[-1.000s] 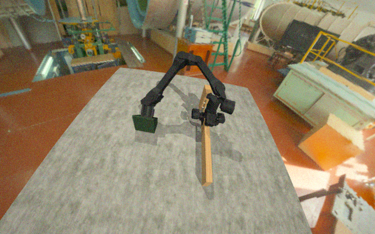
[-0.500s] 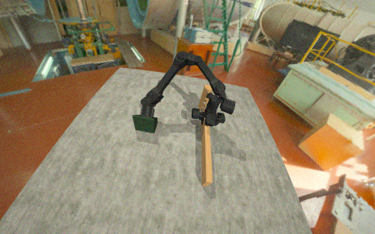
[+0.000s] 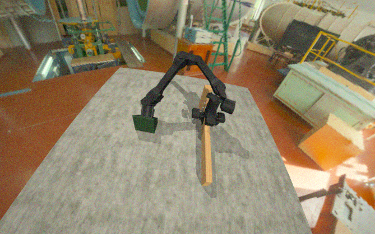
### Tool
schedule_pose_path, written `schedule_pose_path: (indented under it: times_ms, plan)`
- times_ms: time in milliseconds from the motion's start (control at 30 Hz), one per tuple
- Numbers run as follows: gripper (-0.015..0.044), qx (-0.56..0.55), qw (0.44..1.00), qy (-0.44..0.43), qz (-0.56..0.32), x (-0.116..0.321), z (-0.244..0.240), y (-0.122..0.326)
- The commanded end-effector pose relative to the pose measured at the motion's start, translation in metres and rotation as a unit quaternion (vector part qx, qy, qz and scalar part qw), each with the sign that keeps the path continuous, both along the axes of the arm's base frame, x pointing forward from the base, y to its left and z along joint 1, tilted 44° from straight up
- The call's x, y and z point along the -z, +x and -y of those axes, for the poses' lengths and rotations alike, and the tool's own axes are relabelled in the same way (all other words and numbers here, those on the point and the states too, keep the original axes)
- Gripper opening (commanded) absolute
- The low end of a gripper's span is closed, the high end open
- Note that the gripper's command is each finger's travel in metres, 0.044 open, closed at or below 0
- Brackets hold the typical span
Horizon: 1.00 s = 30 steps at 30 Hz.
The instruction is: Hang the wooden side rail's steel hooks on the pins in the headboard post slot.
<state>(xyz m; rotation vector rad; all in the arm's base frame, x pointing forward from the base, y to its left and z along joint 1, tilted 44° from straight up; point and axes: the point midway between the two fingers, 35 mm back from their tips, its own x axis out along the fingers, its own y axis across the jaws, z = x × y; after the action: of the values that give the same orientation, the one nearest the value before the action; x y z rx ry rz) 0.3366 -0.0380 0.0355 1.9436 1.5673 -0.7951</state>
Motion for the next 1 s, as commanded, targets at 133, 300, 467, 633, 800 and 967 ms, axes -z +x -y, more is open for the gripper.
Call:
schedule_pose_path:
  times_ms: [133,300,467,633,800,967]
  plan:
    - [0.0000,0.005,1.000,-0.005,0.004,-0.0045,0.0061,0.0007]
    - [0.0000,0.005,1.000,-0.005,0.004,-0.0051,0.0067,0.0006]
    - [0.0000,0.005,1.000,-0.005,0.004,-0.0057,0.0072,0.0004]
    - [0.0000,0.005,1.000,-0.005,0.004,-0.0063,0.0078,0.0003]
    - [0.0000,0.005,1.000,-0.005,0.004,-0.0069,0.0083,0.0002]
    - [0.0000,0.005,1.000,-0.006,0.004,-0.0075,0.0089,0.0000]
